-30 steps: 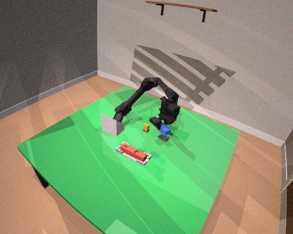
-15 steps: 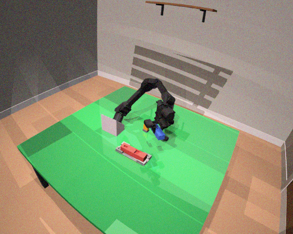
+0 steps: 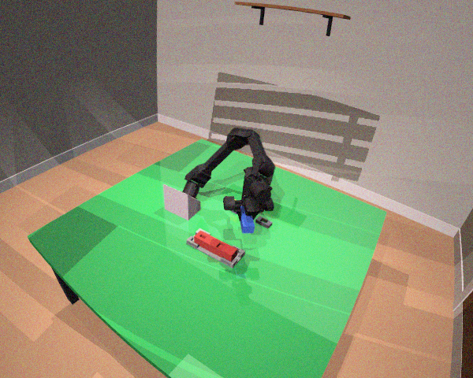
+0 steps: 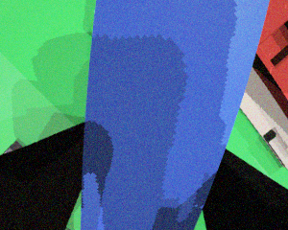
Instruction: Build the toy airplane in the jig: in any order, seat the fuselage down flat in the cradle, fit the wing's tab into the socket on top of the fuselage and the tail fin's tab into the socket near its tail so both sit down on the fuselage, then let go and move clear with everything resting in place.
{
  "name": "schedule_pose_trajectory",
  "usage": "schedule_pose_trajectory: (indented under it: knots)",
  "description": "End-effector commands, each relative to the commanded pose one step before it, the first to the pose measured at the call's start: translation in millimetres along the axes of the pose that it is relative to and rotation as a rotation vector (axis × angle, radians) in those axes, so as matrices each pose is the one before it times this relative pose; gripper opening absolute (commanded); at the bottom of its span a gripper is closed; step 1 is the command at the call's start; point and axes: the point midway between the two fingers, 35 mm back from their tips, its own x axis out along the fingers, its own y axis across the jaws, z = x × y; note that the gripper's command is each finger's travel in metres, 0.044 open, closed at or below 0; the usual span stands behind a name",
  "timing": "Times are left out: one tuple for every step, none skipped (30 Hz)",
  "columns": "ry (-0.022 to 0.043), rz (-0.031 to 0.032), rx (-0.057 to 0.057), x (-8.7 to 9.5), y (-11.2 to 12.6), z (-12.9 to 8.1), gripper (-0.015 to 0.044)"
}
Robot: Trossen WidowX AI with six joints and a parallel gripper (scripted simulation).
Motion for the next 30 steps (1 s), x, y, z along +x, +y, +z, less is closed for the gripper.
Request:
schedule_pose_trajectory:
  knots:
    - [0.00123, -0.00040, 0.0873, 3.34, -13.56, 8.71, 0.0000]
    - [0.00017, 0.00039, 0.0180, 0.64, -2.47, 2.04, 0.0000]
    - [0.00020, 0.00040, 0.0180, 0.65, -2.45, 2.06, 0.0000]
    - [0.00023, 0.00041, 0.0180, 0.65, -2.42, 2.08, 0.0000]
    - [0.00025, 0.00042, 0.0180, 0.66, -2.40, 2.10, 0.0000]
    - [0.00028, 0.00042, 0.0180, 0.67, -2.38, 2.11, 0.0000]
    - [0.00031, 0.00043, 0.0180, 0.68, -2.35, 2.13, 0.0000]
    - [0.00037, 0.00044, 0.0180, 0.70, -2.32, 2.14, 0.0000]
    - [0.00048, 0.00047, 0.0187, 0.75, -2.38, 2.23, 0.0000]
    - [0.00051, 0.00048, 0.0187, 0.76, -2.36, 2.25, 0.0000]
    - [0.00054, 0.00048, 0.0187, 0.77, -2.33, 2.27, 0.0000]
    - [0.00057, 0.00048, 0.0187, 0.78, -2.31, 2.29, 0.0000]
    - [0.00060, 0.00048, 0.0187, 0.79, -2.28, 2.31, 0.0000]
    - [0.00063, 0.00048, 0.0187, 0.80, -2.25, 2.32, 0.0000]
    - [0.00066, 0.00048, 0.0187, 0.81, -2.23, 2.34, 0.0000]
    - [0.00069, 0.00048, 0.0187, 0.82, -2.20, 2.35, 0.0000]
    - [0.00073, 0.00048, 0.0187, 0.83, -2.17, 2.37, 0.0000]
    - [0.00076, 0.00048, 0.0187, 0.84, -2.15, 2.38, 0.0000]
    - [0.00073, 0.00022, 0.0176, 0.77, -2.07, 2.22, 0.0000]
    - [0.00076, 0.00022, 0.0176, 0.78, -2.05, 2.23, 0.0000]
    - [0.00078, 0.00021, 0.0176, 0.79, -2.02, 2.24, 0.0000]
    - [0.00081, 0.00023, 0.0176, 0.80, -1.99, 2.26, 0.0000]
    - [0.00085, 0.00033, 0.0175, 0.82, -1.92, 2.28, 0.0000]
    - [0.00088, 0.00036, 0.0174, 0.83, -1.88, 2.29, 0.0000]
    - [0.00091, 0.00045, 0.0174, 0.85, -1.81, 2.30, 0.0000]
    - [0.00094, 0.00047, 0.0173, 0.86, -1.78, 2.31, 0.0000]
    - [0.00097, 0.00051, 0.0173, 0.87, -1.74, 2.33, 0.0000]
    - [0.00100, 0.00052, 0.0173, 0.88, -1.70, 2.34, 0.0000]
    - [0.00104, 0.00056, 0.0172, 0.90, -1.65, 2.32, 0.0000]
    - [0.00110, 0.00056, 0.0177, 0.93, -1.67, 2.40, 0.0000]
